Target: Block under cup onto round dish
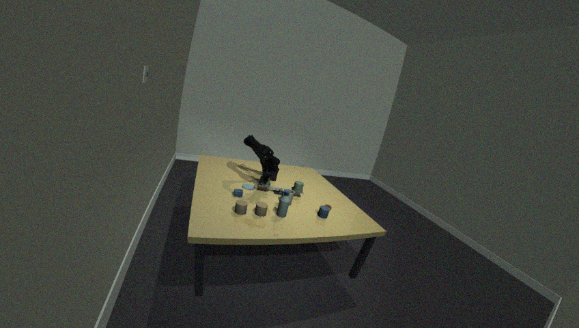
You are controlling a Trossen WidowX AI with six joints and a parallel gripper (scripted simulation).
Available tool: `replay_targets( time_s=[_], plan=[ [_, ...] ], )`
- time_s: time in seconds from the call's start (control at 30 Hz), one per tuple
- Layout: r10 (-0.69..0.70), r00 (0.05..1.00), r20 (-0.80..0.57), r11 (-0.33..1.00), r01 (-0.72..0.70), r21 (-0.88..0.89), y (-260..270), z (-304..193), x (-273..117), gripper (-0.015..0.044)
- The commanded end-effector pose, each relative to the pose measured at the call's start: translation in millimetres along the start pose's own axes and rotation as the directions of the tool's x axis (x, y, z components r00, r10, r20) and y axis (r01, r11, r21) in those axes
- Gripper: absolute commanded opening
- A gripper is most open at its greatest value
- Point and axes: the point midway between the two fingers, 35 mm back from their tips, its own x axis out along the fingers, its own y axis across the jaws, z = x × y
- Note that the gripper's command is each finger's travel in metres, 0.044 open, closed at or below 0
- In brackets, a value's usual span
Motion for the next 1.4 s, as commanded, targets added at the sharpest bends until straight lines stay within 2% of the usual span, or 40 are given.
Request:
replay_targets(
  time_s=[0.0,1.37],
  plan=[
    [-0.019,1.000,0.012,1.000,0.019,0.009,-4,1,-8,0.0000],
    [-0.074,0.996,0.047,0.997,0.074,-0.016,-3,1,-62,0.0000]
  ],
)
